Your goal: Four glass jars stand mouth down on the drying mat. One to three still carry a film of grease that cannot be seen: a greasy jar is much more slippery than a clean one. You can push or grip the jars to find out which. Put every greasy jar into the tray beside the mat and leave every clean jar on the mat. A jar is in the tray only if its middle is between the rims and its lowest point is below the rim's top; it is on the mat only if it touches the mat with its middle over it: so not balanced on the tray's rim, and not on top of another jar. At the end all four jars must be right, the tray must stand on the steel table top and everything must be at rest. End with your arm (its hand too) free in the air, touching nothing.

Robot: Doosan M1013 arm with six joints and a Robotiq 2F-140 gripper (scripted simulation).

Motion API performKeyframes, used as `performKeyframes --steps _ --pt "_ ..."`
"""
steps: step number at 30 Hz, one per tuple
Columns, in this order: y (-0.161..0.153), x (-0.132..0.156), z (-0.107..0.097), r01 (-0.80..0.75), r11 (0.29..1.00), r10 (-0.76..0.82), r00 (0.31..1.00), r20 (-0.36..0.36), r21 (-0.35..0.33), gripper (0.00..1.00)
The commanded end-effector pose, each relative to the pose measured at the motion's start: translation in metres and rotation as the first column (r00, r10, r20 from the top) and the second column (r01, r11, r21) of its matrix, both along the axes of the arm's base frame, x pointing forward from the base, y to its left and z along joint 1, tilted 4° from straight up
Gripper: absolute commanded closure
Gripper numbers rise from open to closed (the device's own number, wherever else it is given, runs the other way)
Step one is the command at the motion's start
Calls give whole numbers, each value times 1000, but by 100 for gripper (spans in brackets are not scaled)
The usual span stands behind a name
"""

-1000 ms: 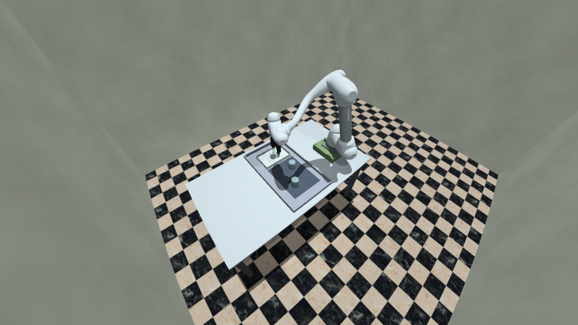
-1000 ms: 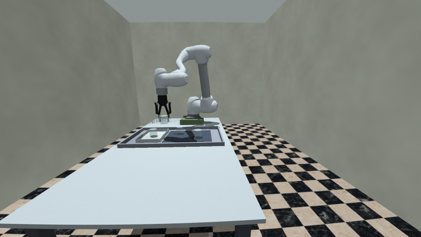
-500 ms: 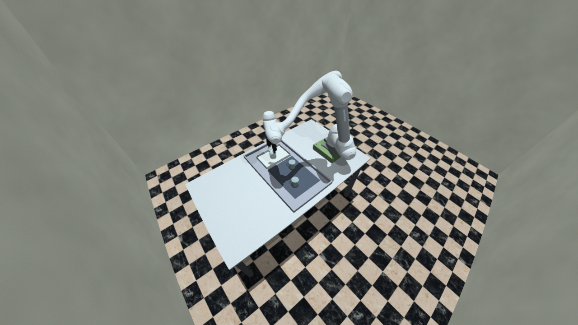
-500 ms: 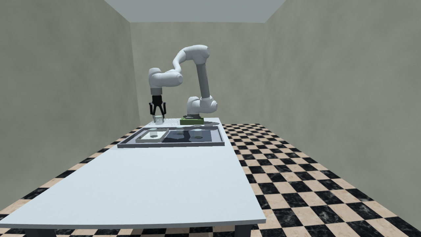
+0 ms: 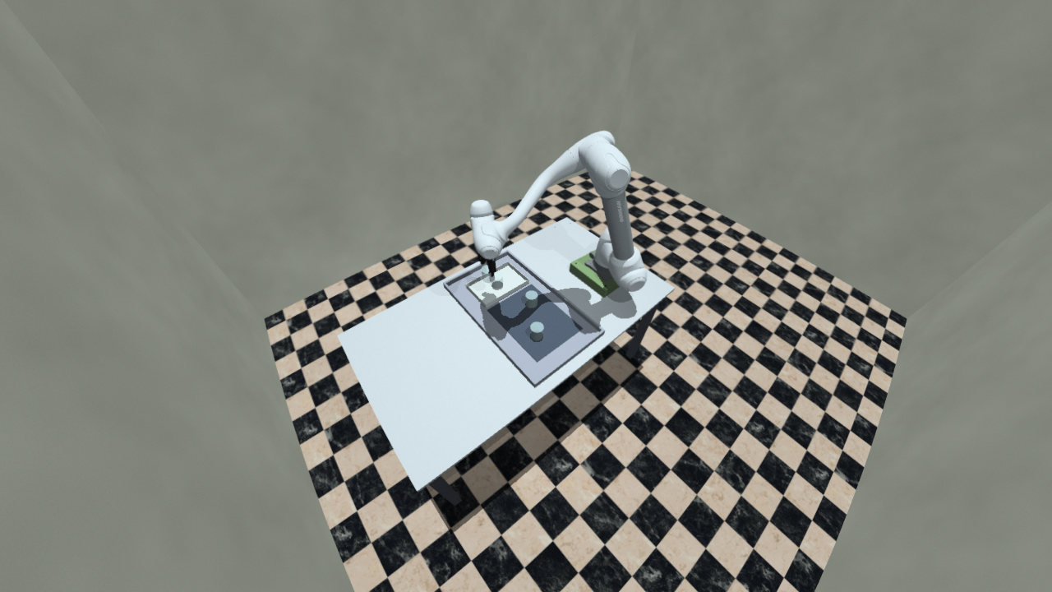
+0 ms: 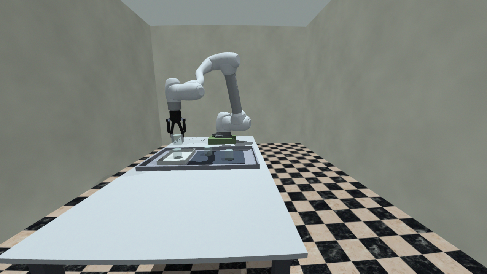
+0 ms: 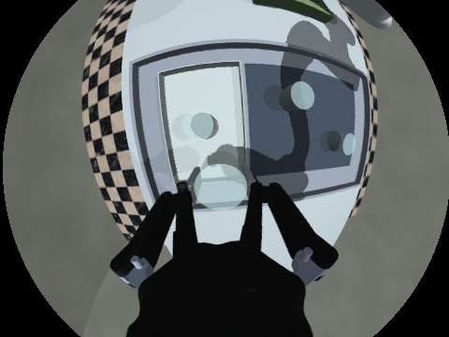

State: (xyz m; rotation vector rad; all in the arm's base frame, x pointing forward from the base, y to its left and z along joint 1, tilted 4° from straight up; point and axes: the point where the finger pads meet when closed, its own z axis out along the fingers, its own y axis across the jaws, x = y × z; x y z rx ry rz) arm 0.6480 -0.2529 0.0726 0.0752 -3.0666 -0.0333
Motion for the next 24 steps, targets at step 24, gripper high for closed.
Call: performKeyframes --steps 24 --pt "-37 18 -15 0 1000 0 1000 0 0 100"
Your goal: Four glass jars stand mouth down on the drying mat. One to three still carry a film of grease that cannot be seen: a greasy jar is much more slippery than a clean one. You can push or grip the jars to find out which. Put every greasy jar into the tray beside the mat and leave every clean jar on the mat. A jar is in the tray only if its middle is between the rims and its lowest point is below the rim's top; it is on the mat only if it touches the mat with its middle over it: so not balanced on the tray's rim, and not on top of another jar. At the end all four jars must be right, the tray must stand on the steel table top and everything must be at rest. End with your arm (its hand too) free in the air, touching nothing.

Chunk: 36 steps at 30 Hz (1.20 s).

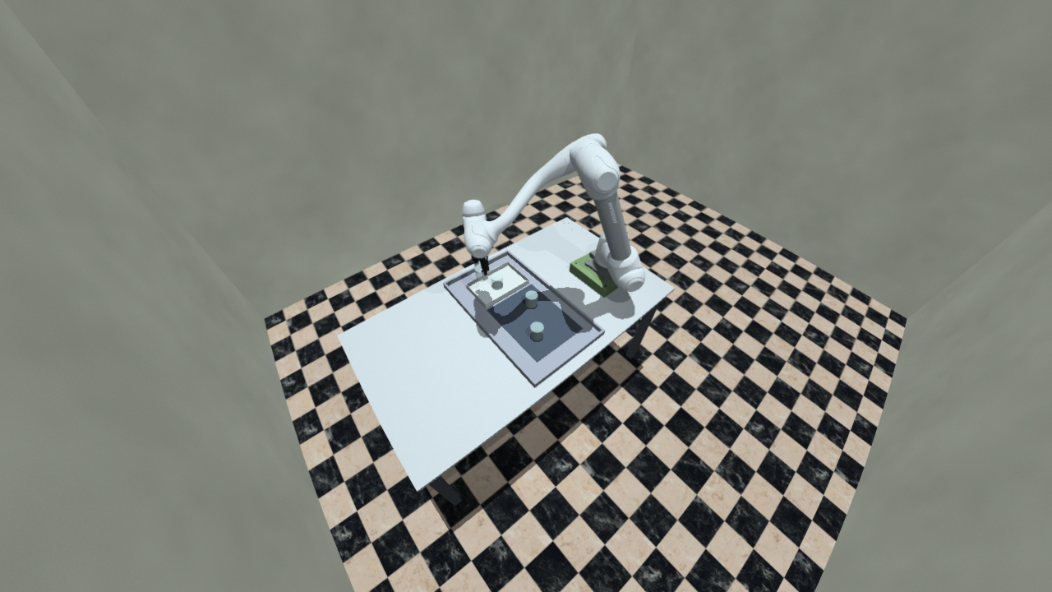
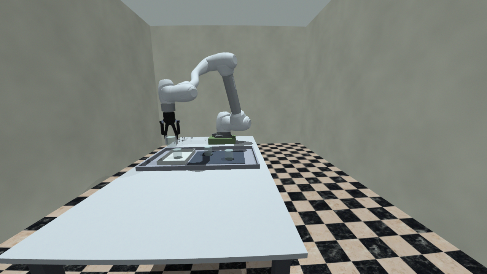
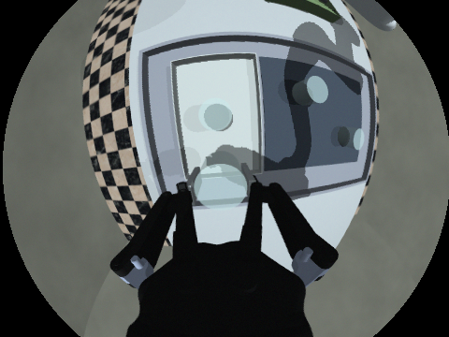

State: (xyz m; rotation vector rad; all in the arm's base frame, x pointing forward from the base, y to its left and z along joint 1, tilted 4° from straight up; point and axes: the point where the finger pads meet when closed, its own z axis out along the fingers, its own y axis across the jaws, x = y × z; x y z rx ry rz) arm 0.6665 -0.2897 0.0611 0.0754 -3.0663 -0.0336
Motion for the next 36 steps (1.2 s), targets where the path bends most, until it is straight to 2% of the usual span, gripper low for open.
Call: performKeyframes --steps 1,16,18,33,36 --pt "0 0 -4 0 1000 0 1000 0 0 100" --pt "1 -3 -43 0 1000 0 1000 0 0 100" --pt "1 -3 -43 0 1000 0 1000 0 0 100" --pt "2 -6 -82 0 1000 0 1000 0 0 100" --pt "2 -6 -85 0 1000 0 1000 0 0 100"
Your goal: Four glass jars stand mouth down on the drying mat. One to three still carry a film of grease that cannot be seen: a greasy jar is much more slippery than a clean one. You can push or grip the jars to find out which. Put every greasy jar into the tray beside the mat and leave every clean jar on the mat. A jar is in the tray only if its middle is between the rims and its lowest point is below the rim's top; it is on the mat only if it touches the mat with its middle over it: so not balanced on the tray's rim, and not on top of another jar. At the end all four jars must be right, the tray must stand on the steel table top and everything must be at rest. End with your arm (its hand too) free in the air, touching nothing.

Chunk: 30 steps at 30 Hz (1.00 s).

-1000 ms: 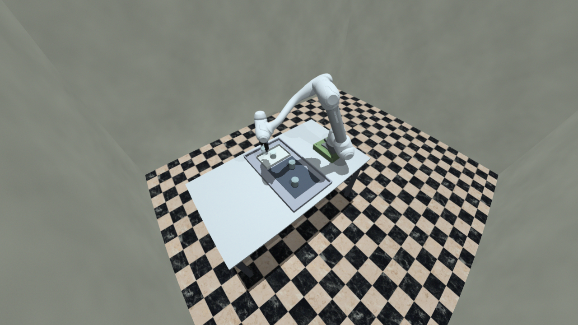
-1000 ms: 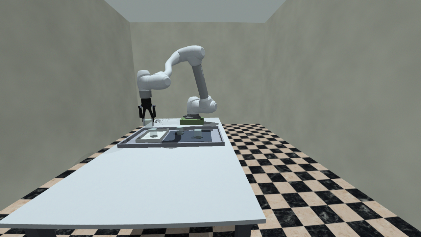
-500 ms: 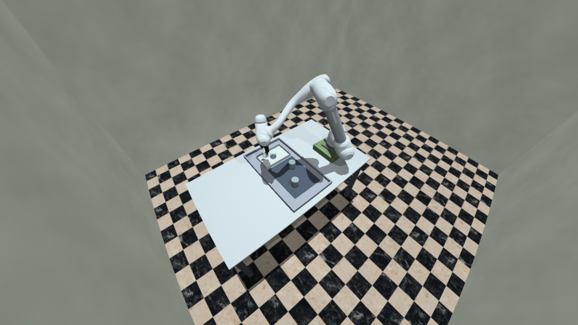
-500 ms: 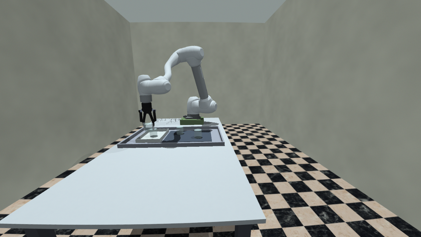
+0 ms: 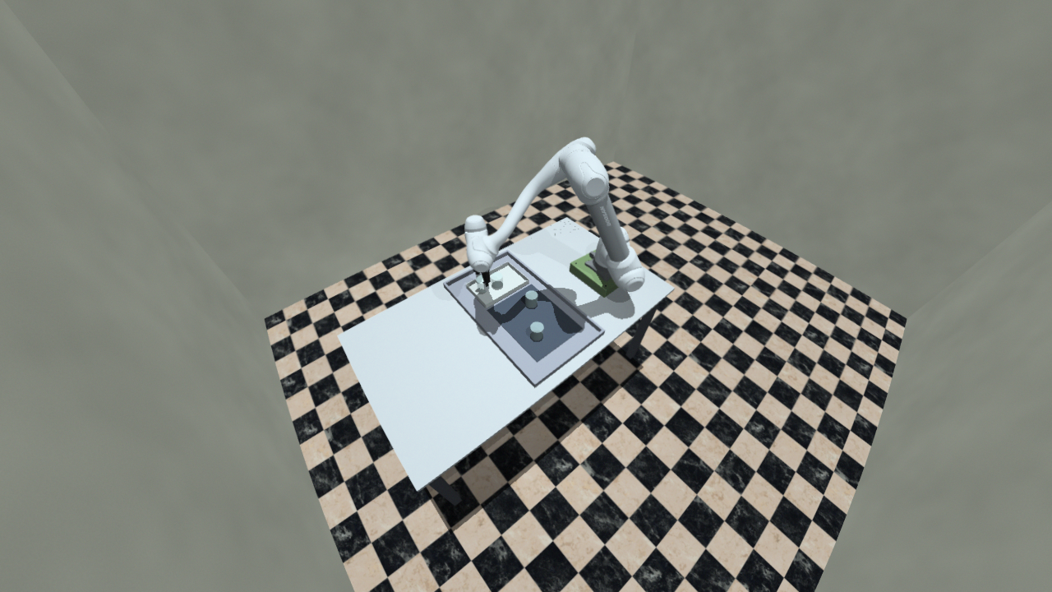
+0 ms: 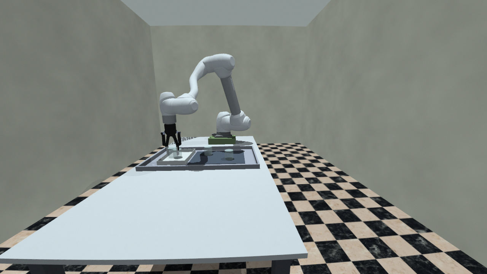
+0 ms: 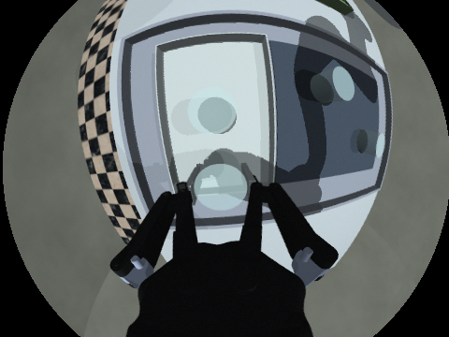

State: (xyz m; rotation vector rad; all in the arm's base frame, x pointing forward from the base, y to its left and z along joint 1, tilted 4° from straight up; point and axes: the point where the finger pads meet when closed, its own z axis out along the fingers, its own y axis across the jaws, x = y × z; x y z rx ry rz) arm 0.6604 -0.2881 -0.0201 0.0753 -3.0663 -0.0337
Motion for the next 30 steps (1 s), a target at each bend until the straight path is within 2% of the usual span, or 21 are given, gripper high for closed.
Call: performKeyframes --steps 1,30 --pt "0 0 -6 0 1000 0 1000 0 0 100" --pt "1 -2 -34 0 1000 0 1000 0 0 100"
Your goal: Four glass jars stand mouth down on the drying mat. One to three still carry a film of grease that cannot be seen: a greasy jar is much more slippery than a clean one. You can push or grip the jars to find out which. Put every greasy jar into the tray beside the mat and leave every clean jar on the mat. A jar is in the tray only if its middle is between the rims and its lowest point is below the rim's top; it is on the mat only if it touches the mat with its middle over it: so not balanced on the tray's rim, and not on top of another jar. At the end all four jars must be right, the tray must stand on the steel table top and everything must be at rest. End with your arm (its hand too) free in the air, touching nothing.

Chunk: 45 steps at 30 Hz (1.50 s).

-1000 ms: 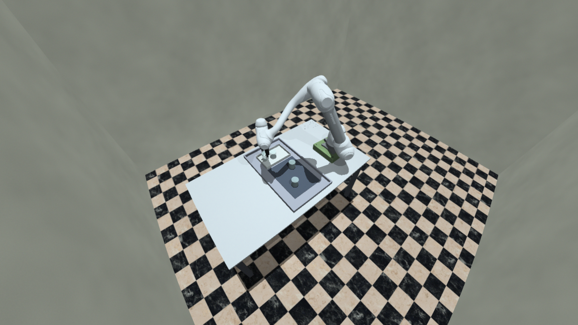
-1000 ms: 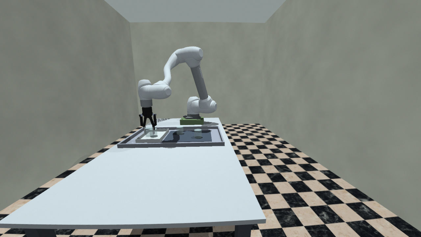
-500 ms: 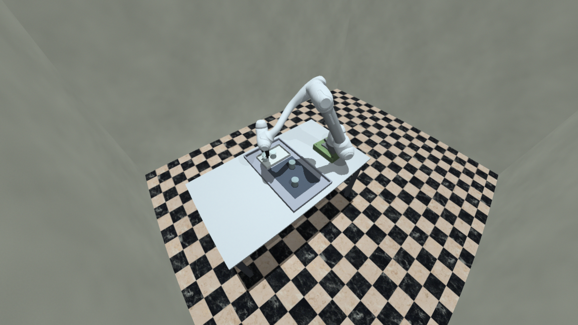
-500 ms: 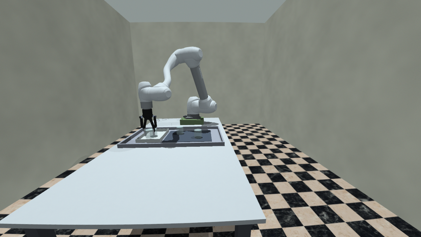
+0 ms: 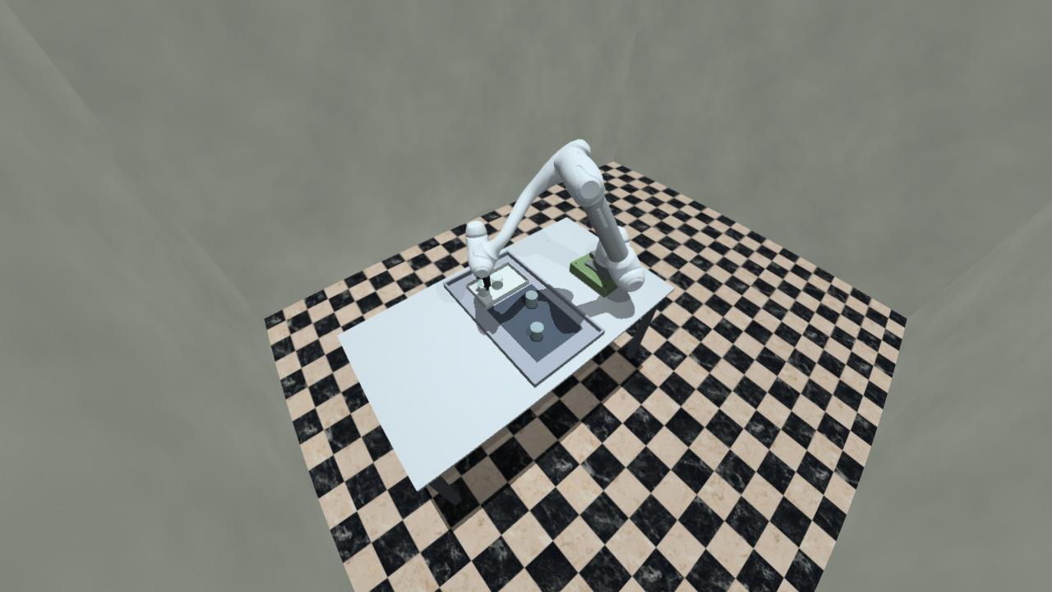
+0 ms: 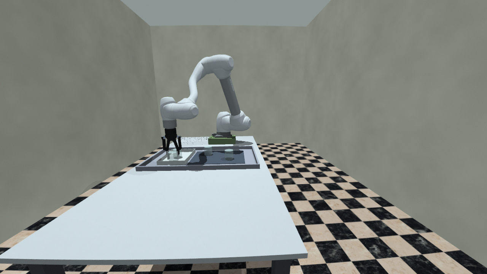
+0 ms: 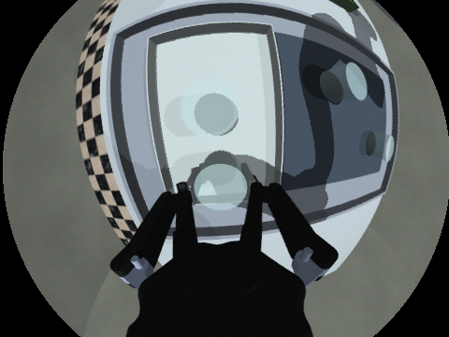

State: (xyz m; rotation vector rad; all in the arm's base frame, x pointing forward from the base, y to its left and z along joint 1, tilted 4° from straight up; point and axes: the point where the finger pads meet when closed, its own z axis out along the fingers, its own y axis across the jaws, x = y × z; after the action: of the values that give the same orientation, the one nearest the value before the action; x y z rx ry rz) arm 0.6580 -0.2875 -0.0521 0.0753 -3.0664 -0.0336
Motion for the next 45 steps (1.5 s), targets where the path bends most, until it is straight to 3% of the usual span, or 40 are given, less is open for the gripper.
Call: performKeyframes --steps 1,4,5,24,45 --pt "0 0 -2 0 1000 0 1000 0 0 100" --pt "0 0 -2 0 1000 0 1000 0 0 100" --pt "0 0 -2 0 1000 0 1000 0 0 0" --pt "0 0 -2 0 1000 0 1000 0 0 0" --pt "-1 5 72 0 1000 0 1000 0 0 0"
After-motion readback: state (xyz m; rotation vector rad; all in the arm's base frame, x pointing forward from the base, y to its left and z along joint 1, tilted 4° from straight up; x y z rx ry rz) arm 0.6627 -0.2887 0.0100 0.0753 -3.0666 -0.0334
